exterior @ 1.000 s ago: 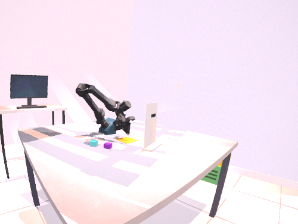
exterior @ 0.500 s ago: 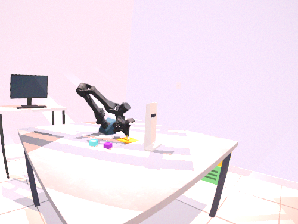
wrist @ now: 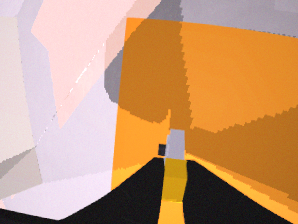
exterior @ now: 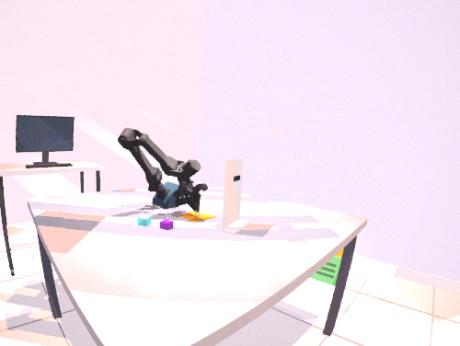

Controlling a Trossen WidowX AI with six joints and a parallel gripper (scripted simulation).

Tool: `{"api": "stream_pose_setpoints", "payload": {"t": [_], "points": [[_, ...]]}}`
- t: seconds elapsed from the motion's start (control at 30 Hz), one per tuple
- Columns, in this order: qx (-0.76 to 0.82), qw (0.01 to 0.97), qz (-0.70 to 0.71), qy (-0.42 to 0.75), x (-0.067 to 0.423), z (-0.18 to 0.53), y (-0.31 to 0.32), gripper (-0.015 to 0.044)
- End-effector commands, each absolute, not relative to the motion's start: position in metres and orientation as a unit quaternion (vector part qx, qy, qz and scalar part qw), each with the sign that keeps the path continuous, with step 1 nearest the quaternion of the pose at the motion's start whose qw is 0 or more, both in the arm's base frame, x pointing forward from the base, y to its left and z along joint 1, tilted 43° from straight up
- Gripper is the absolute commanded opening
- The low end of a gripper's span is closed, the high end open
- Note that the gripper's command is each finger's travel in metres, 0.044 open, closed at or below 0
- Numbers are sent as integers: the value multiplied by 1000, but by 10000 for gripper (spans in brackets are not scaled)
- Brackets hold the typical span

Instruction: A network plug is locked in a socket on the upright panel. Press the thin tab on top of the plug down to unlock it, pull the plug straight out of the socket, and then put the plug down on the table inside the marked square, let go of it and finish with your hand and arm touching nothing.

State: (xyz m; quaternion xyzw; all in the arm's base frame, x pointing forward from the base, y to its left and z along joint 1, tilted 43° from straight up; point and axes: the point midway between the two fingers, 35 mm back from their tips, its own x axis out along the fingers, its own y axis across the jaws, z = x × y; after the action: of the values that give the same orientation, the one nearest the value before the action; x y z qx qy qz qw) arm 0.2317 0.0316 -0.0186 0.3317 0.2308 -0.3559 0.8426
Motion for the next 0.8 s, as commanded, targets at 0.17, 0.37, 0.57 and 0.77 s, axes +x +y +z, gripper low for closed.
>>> {"api": "stream_pose_setpoints", "payload": {"t": [0.17,0.37,0.57,0.77], "points": [[332,843,-356,231,232,-19,31,0],[332,843,-356,231,232,-19,31,131],[332,843,-356,231,232,-19,31,156],[332,842,-356,232,229,-17,34,156]]}}
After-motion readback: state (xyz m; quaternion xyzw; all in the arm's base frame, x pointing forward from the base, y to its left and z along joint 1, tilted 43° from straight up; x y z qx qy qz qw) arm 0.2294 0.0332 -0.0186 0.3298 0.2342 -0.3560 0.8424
